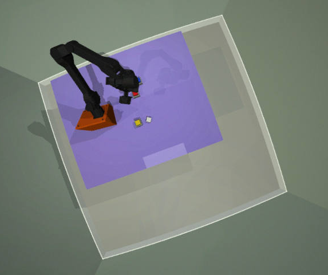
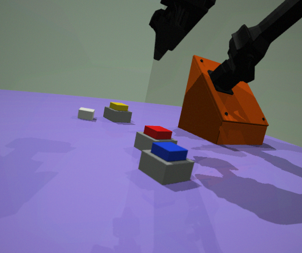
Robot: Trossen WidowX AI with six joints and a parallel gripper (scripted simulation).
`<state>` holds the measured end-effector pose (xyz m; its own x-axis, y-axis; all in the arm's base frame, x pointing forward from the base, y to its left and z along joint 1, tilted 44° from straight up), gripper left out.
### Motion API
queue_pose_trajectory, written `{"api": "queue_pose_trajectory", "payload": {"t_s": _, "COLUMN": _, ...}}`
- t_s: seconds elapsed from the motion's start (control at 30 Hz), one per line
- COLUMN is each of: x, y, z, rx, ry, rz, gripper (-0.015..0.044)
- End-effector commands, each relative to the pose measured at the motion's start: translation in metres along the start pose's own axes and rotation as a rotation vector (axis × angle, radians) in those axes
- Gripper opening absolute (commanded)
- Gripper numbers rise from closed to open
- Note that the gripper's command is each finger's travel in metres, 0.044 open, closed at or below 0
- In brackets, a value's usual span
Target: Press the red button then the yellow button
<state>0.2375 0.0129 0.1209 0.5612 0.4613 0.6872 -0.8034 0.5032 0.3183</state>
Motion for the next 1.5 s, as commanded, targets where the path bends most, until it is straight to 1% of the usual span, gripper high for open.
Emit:
{"api": "queue_pose_trajectory", "payload": {"t_s": 0.0, "x": 0.026, "y": 0.015, "z": -0.03, "rx": 0.167, "ry": 0.153, "rz": 0.513, "gripper": 0.04}}
{"api": "queue_pose_trajectory", "payload": {"t_s": 0.37, "x": 0.026, "y": 0.015, "z": -0.03, "rx": 0.167, "ry": 0.153, "rz": 0.513, "gripper": 0.04}}
{"api": "queue_pose_trajectory", "payload": {"t_s": 0.43, "x": 0.024, "y": 0.015, "z": -0.04, "rx": 0.166, "ry": 0.154, "rz": 0.513, "gripper": 0.0348}}
{"api": "queue_pose_trajectory", "payload": {"t_s": 0.53, "x": 0.017, "y": 0.021, "z": -0.081, "rx": 0.167, "ry": 0.152, "rz": 0.513, "gripper": 0.0269}}
{"api": "queue_pose_trajectory", "payload": {"t_s": 0.57, "x": 0.015, "y": 0.022, "z": -0.088, "rx": 0.168, "ry": 0.151, "rz": 0.513, "gripper": 0.0242}}
{"api": "queue_pose_trajectory", "payload": {"t_s": 0.83, "x": 0.015, "y": 0.023, "z": -0.09, "rx": 0.168, "ry": 0.15, "rz": 0.513, "gripper": 0.0032}}
{"api": "queue_pose_trajectory", "payload": {"t_s": 0.87, "x": 0.015, "y": 0.023, "z": -0.09, "rx": 0.168, "ry": 0.15, "rz": 0.513, "gripper": 0.002}}
{"api": "queue_pose_trajectory", "payload": {"t_s": 1.17, "x": 0.015, "y": 0.023, "z": -0.09, "rx": 0.168, "ry": 0.15, "rz": 0.513, "gripper": 0.002}}
{"api": "queue_pose_trajectory", "payload": {"t_s": 1.47, "x": 0.012, "y": 0.024, "z": -0.104, "rx": 0.168, "ry": 0.15, "rz": 0.513, "gripper": 0.002}}
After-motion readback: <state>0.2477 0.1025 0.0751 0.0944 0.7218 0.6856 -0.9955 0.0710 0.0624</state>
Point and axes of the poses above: the point midway between the two fingers, 35 mm back from their tips, its own z axis back along the fingers, its own x axis across the jaws, y = z × x, the point moved 3 cm from there along z, back along the fingers, and after that the axes turned 14 degrees about -z, right-handed, at the moved point
